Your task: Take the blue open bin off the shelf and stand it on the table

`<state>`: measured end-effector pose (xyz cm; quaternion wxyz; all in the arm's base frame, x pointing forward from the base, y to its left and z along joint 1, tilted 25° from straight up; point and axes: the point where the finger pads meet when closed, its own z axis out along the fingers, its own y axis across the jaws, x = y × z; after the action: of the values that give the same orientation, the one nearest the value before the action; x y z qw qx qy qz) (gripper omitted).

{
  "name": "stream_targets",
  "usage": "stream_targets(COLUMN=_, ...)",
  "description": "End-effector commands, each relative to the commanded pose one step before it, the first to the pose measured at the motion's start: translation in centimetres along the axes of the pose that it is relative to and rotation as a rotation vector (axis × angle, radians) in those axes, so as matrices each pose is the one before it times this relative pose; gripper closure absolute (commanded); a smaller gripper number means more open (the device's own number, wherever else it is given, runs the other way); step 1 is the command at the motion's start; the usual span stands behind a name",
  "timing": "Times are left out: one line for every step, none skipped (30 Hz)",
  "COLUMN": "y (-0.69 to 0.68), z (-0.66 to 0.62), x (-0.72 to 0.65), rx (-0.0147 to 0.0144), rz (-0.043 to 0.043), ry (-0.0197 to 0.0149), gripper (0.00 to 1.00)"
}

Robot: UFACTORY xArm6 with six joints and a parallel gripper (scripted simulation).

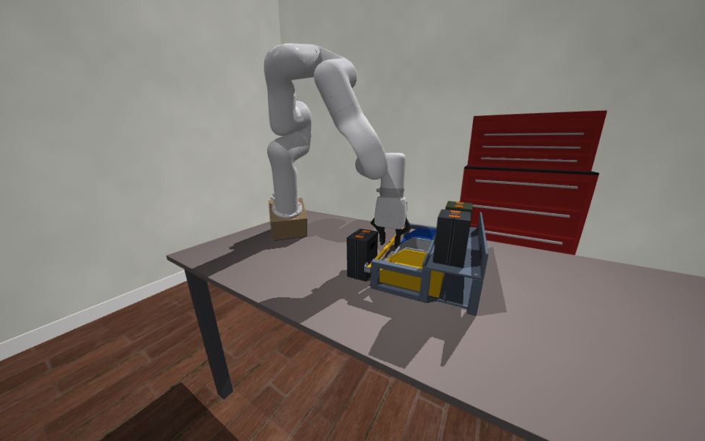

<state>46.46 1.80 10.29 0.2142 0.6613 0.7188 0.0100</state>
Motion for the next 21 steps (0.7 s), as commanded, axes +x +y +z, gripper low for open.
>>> stream_targets(y=0.136, z=-0.087, x=-0.001, rx=-0.00336, rz=0.00043, ry=0.00029, gripper=0.53)
stream_targets(y=0.007, z=-0.014, x=0.0, rx=-0.00014, rz=0.00003, ry=0.00008, gripper=1.0)
stream_targets(y=0.0, z=0.0, x=0.0, rx=0.0, rz=0.0, ry=0.0, gripper=1.0)
stream_targets(y=0.0, z=0.0, x=0.0, rx=0.0, rz=0.0, ry=0.0, gripper=1.0)
stream_targets(y=0.0, z=0.0, x=0.0, rx=0.0, rz=0.0, ry=0.0, gripper=1.0)
stream_targets(y=0.0, z=0.0, x=0.0, rx=0.0, rz=0.0, ry=0.0, gripper=1.0)
stream_targets(y=0.0, z=0.0, x=0.0, rx=0.0, rz=0.0, ry=0.0, gripper=1.0)
stream_targets(y=0.0, z=0.0, x=0.0, rx=0.0, rz=0.0, ry=0.0, gripper=1.0)
stream_targets(y=0.0, z=0.0, x=0.0, rx=0.0, rz=0.0, ry=0.0, gripper=1.0)
stream_targets(y=0.0, z=0.0, x=0.0, rx=0.0, rz=0.0, ry=0.0, gripper=1.0)
stream_targets(y=0.0, z=0.0, x=0.0, rx=0.0, rz=0.0, ry=0.0, gripper=1.0)
stream_targets(y=0.0, z=0.0, x=0.0, rx=0.0, rz=0.0, ry=0.0, gripper=1.0)
stream_targets(y=0.0, z=0.0, x=0.0, rx=0.0, rz=0.0, ry=0.0, gripper=1.0)
stream_targets(y=0.0, z=0.0, x=0.0, rx=0.0, rz=0.0, ry=0.0, gripper=1.0)
stream_targets(y=0.0, z=0.0, x=0.0, rx=0.0, rz=0.0, ry=0.0, gripper=1.0)
stream_targets(y=0.0, z=0.0, x=0.0, rx=0.0, rz=0.0, ry=0.0, gripper=1.0)
stream_targets(y=0.0, z=0.0, x=0.0, rx=0.0, rz=0.0, ry=0.0, gripper=1.0)
stream_targets(y=0.0, z=0.0, x=0.0, rx=0.0, rz=0.0, ry=0.0, gripper=1.0)
stream_targets(y=0.0, z=0.0, x=0.0, rx=-0.00001, rz=0.0, ry=0.00001, gripper=1.0)
stream_targets(y=0.0, z=0.0, x=0.0, rx=0.0, rz=0.0, ry=0.0, gripper=1.0)
stream_targets(y=0.0, z=0.0, x=0.0, rx=0.0, rz=0.0, ry=0.0, gripper=1.0)
